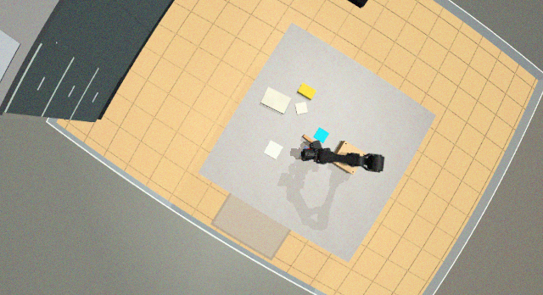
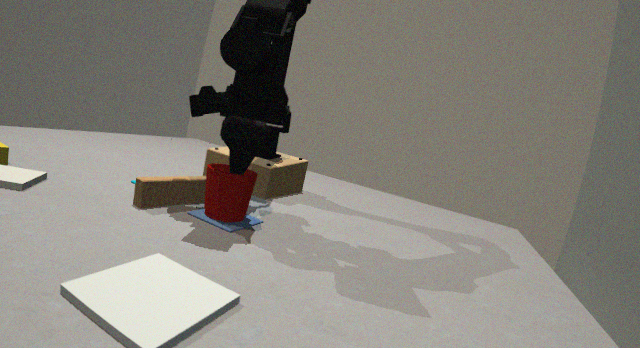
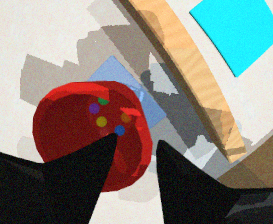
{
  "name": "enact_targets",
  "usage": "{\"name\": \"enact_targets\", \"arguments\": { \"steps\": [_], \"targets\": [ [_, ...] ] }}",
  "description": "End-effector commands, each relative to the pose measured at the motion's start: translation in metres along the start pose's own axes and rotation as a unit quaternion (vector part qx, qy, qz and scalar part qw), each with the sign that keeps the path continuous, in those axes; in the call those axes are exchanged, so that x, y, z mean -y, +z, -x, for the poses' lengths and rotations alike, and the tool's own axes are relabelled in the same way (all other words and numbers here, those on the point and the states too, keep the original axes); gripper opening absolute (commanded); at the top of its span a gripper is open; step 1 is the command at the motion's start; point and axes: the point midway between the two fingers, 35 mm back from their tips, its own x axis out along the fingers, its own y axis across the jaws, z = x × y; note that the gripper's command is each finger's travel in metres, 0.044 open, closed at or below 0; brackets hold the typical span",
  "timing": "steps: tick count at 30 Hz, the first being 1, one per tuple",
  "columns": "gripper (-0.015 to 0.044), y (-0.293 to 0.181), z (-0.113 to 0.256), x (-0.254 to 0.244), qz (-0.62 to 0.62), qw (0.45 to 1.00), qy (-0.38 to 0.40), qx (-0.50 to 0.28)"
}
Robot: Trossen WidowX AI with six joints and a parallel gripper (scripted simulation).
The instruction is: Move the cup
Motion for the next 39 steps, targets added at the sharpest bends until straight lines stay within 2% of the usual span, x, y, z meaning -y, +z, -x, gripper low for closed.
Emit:
{"name": "enact_targets", "arguments": {
  "steps": [1, 10, 32, 39],
  "targets": [
    [0.0148, 0.0, -0.006, 0.002, 0.001, 1.0, -0.002, 0.001],
    [0.0148, 0.0, -0.015, 0.003, 0.001, 1.0, -0.002, 0.001],
    [0.0001, 0.0, -0.013, 0.002, 0.0, 1.0, -0.002, 0.0],
    [0.0, 0.0, -0.005, 0.001, 0.0, 1.0, -0.002, 0.0]
  ]
}}
